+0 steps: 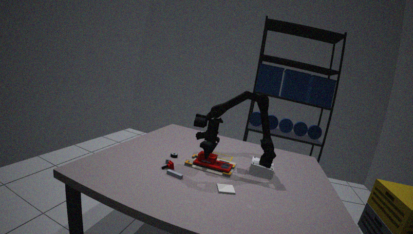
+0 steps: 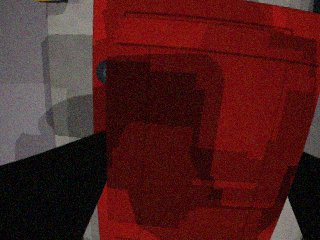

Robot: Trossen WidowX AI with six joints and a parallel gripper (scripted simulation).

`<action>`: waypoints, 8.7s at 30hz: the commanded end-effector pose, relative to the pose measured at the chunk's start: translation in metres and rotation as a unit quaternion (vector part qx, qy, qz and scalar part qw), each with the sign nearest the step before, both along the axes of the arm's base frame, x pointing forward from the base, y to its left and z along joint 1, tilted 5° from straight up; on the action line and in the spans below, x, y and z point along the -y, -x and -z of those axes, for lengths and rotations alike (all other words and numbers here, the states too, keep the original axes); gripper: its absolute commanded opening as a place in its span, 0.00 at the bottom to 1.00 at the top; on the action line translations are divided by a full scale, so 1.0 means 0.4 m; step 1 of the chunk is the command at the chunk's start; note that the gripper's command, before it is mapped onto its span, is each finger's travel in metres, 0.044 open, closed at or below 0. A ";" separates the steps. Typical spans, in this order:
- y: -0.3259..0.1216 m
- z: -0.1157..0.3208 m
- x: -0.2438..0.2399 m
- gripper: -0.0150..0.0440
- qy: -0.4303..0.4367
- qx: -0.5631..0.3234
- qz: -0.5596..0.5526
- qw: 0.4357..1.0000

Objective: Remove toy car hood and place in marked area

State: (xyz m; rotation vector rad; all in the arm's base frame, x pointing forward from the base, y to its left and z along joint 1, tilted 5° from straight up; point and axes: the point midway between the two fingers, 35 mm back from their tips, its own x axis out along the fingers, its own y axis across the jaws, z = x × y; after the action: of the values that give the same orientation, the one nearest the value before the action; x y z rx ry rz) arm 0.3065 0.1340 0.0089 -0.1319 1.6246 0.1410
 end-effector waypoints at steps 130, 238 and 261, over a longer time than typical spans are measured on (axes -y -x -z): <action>-0.058 -0.097 0.526 0.25 0.010 0.003 0.000 1.000; -0.045 0.058 0.529 0.25 0.010 0.002 0.000 1.000; -0.043 0.087 0.530 0.25 0.010 0.002 0.000 1.000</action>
State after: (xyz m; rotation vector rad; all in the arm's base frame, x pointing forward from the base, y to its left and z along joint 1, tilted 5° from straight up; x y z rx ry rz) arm 0.3237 -0.0768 -0.0246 -0.1382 1.6215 0.1245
